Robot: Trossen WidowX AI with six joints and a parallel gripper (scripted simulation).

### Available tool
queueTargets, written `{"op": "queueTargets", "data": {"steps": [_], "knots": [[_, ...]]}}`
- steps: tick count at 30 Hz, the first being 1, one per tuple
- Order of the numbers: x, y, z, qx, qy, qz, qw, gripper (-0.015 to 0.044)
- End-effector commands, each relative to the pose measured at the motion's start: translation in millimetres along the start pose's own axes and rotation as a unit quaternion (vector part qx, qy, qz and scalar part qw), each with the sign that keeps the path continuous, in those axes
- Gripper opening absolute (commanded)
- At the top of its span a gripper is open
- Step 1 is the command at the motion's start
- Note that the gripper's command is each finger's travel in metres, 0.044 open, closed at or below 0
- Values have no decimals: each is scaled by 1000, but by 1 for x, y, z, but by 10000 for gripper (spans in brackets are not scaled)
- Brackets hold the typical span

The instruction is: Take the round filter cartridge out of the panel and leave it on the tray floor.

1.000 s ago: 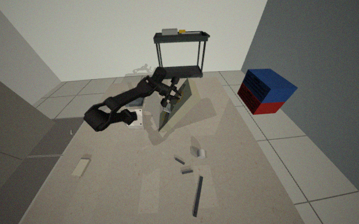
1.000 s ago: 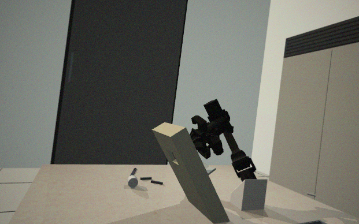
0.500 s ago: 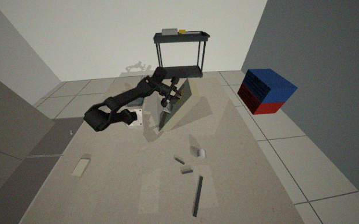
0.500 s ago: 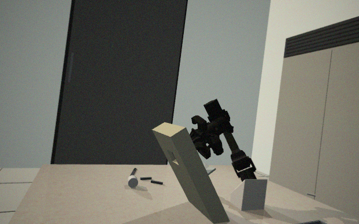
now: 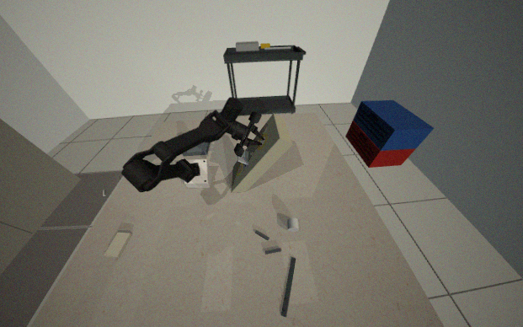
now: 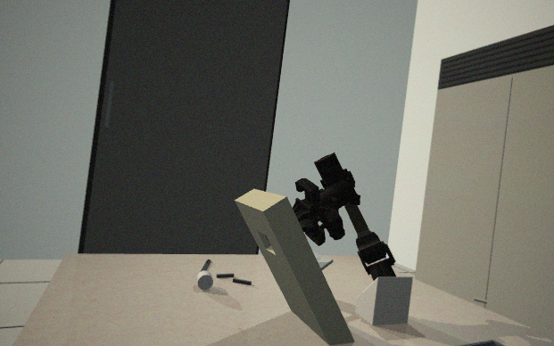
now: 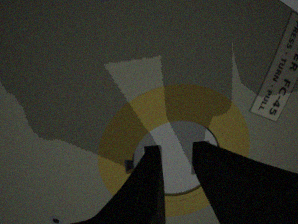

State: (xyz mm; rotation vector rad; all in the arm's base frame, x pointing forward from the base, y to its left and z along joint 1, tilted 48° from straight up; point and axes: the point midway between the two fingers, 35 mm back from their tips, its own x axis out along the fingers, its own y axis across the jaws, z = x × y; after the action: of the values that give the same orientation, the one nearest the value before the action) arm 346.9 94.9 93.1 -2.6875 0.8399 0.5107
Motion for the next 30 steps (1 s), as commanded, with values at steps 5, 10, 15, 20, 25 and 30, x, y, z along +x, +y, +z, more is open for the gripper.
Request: {"op": "queueTargets", "data": {"steps": [5, 10, 15, 20, 25, 30], "knots": [[8, 0, -2, 13, -5, 3, 1000, 0], [8, 0, -2, 13, -5, 3, 1000, 0], [8, 0, -2, 13, -5, 3, 1000, 0], [8, 0, -2, 13, -5, 3, 1000, 0], [8, 0, -2, 13, -5, 3, 1000, 0], [-9, -1, 2, 3, -4, 1, 1000, 0]]}}
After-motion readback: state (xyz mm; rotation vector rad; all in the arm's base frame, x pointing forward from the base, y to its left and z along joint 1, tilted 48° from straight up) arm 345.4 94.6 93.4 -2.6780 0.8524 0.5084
